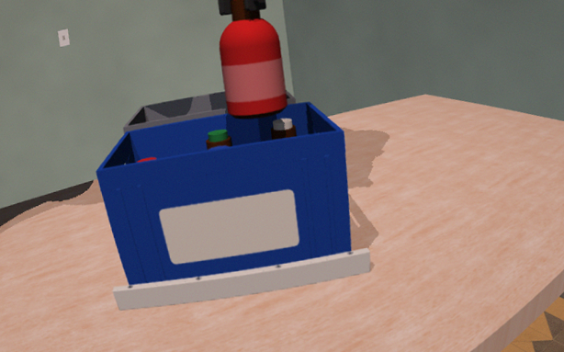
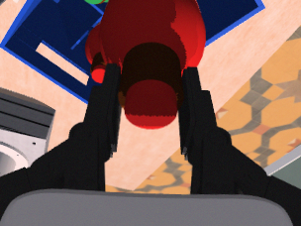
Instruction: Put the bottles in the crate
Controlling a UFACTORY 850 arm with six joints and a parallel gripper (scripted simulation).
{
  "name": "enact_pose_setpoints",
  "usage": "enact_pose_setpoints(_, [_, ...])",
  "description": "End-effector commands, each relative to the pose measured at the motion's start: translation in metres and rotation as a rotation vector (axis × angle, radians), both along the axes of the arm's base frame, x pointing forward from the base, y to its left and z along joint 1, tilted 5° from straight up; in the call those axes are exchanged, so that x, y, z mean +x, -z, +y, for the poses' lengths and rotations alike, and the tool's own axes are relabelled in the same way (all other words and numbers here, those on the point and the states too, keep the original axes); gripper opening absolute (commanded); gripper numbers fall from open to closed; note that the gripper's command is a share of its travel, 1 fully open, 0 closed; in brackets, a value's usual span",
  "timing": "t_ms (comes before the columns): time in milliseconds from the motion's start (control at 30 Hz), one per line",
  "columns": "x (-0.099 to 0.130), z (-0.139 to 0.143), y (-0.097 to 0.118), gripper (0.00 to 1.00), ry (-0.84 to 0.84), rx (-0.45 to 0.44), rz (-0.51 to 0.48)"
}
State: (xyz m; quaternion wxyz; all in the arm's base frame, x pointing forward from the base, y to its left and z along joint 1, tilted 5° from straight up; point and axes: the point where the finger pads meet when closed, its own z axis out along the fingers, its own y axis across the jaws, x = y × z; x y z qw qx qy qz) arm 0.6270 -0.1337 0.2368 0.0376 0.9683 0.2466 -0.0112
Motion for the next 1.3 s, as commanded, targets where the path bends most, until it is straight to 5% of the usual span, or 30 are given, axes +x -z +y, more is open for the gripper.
enact_pose_setpoints(0, [-0.002, 0.007, -0.001, 0.0, 0.0, -0.001, -0.003])
enact_pose_setpoints(1267, [-0.028, 0.065, 0.004, 0.0, 0.0, 0.0, -0.003])
